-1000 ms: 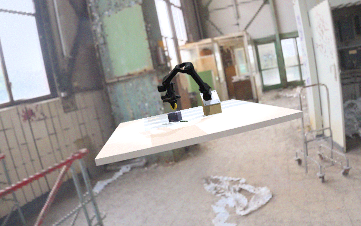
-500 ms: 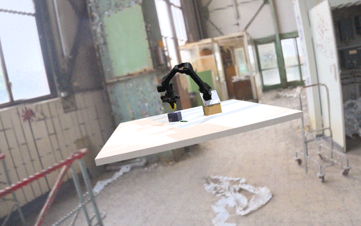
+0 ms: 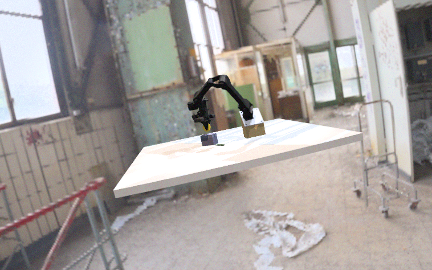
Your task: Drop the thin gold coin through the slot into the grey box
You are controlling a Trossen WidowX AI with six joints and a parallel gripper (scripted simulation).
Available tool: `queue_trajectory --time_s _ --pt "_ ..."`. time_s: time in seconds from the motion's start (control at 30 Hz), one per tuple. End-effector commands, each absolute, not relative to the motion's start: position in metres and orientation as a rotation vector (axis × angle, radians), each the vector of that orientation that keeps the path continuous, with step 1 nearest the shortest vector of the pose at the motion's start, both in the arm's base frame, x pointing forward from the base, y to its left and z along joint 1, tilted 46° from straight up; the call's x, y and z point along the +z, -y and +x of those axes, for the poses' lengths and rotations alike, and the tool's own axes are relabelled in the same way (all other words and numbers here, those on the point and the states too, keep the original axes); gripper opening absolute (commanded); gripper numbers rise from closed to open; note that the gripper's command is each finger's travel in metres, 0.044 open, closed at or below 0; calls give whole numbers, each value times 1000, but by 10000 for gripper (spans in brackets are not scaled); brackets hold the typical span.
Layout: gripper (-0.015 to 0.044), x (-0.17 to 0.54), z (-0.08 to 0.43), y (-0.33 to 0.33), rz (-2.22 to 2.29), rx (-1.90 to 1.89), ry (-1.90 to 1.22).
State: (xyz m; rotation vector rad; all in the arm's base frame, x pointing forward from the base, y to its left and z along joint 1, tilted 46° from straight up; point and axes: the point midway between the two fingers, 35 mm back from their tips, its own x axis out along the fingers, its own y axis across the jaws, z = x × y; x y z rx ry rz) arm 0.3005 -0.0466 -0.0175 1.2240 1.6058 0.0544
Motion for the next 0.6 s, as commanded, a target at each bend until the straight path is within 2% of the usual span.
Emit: queue_trajectory --time_s 0.0,0.57 --pt "0 -21 300 47 1220 59 -1608" --pt "0 -21 300 45 1225 55 -1606"
